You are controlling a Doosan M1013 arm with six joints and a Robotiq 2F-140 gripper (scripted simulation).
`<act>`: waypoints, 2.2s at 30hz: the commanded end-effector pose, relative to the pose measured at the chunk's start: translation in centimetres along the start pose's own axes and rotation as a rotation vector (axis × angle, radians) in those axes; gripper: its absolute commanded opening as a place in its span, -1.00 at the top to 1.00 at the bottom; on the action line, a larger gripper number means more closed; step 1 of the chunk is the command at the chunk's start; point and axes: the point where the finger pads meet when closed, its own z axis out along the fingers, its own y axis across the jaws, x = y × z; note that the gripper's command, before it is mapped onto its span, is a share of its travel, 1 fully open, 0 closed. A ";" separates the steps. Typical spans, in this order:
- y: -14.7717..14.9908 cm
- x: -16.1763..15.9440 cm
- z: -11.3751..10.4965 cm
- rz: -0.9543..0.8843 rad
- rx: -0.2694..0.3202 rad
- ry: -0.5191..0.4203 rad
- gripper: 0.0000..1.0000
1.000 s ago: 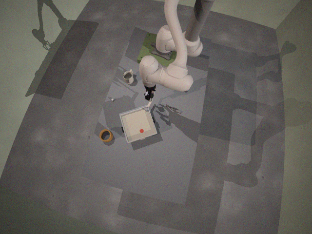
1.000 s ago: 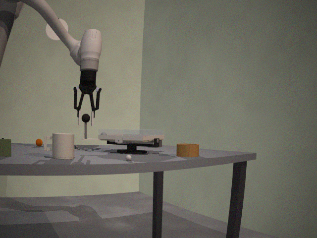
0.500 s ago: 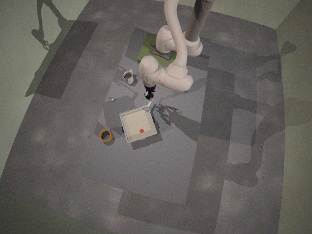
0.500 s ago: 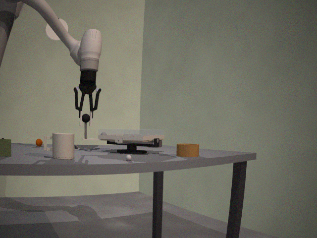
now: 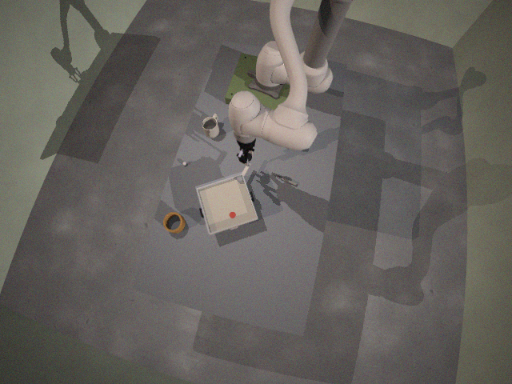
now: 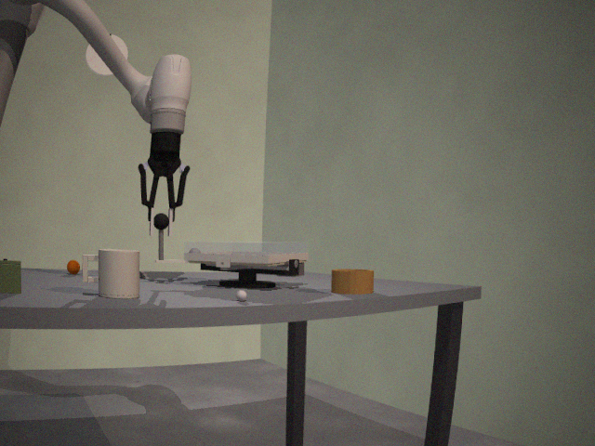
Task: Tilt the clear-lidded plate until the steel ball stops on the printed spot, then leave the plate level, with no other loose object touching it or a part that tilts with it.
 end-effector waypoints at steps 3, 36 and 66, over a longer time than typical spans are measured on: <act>0.0 0.0 0.0 0.000 0.000 0.000 1.00; -0.2 0.0 -0.6 0.000 0.000 0.000 1.00; -0.3 0.0 -0.7 0.000 0.000 0.000 1.00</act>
